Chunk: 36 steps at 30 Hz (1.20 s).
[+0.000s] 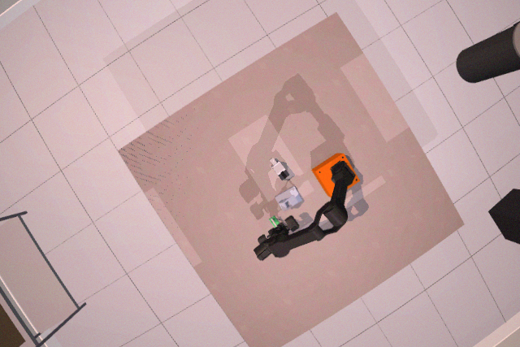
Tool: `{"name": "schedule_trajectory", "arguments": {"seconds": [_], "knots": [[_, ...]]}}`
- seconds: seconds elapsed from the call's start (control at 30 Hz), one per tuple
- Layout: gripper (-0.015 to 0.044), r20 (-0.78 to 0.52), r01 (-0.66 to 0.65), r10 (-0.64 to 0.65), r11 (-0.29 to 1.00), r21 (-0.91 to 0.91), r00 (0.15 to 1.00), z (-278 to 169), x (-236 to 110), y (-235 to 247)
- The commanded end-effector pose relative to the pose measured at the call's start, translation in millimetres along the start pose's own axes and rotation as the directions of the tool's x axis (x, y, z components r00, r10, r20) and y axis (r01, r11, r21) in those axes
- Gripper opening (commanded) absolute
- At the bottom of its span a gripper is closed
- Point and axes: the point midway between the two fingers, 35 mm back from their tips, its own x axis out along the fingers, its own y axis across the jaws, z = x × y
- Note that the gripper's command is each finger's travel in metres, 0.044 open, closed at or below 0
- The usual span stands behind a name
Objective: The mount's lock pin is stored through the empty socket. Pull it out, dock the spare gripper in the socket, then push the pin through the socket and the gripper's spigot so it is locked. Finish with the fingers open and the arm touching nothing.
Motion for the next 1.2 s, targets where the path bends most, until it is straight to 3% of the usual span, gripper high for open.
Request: {"name": "schedule_trajectory", "arguments": {"seconds": [0.0, 1.17], "knots": [[0.0, 0.001, 0.005, -0.005, 1.0, -0.009, 1.0, -0.2, 0.0, -2.4], [0.0, 0.003, 0.031, -0.031, 0.999, -0.012, 1.0, -5.8, 39.1, -3.6]]}}
